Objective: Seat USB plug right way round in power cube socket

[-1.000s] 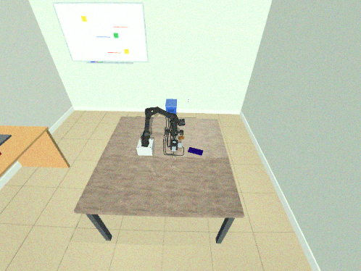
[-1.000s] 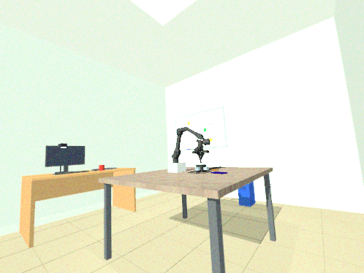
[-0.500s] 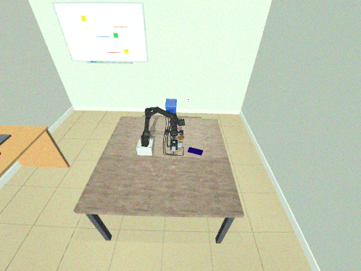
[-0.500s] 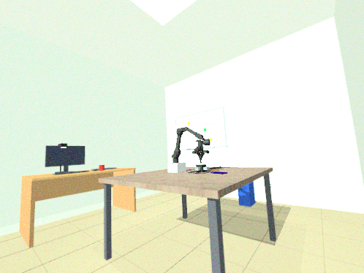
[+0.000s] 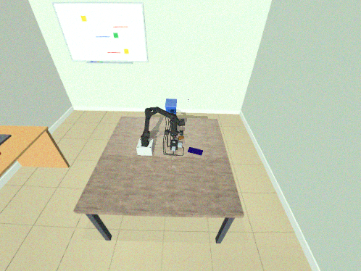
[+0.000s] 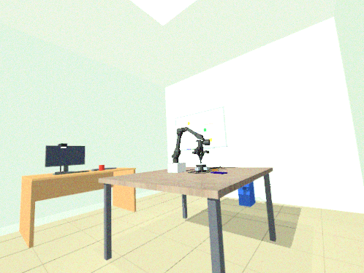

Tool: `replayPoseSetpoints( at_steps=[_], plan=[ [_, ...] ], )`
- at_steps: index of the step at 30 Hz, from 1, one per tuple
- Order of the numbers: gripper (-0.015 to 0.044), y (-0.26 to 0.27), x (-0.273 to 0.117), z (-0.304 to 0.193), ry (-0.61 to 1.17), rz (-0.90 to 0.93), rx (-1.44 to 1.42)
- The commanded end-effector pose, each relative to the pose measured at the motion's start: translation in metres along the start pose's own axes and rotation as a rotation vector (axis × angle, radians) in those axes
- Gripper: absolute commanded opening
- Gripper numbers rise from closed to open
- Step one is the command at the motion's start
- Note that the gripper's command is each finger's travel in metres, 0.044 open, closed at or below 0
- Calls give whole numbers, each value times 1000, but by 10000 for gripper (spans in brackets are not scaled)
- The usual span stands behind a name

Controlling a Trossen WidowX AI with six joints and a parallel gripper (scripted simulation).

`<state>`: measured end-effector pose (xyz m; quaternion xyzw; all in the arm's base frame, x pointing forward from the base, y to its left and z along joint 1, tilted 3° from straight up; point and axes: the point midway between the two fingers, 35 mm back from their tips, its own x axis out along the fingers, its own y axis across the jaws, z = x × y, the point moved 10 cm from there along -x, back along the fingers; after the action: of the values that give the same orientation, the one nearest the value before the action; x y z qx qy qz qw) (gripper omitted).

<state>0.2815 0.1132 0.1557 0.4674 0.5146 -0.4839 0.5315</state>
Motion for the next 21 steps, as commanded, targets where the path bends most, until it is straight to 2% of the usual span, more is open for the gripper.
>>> replayPoseSetpoints(
  at_steps=[1, 21],
  plan=[
    [0, 0, 1, 0, -5, 3, 3],
    [0, 0, 3, 0, -5, 3, 3]
  ],
)
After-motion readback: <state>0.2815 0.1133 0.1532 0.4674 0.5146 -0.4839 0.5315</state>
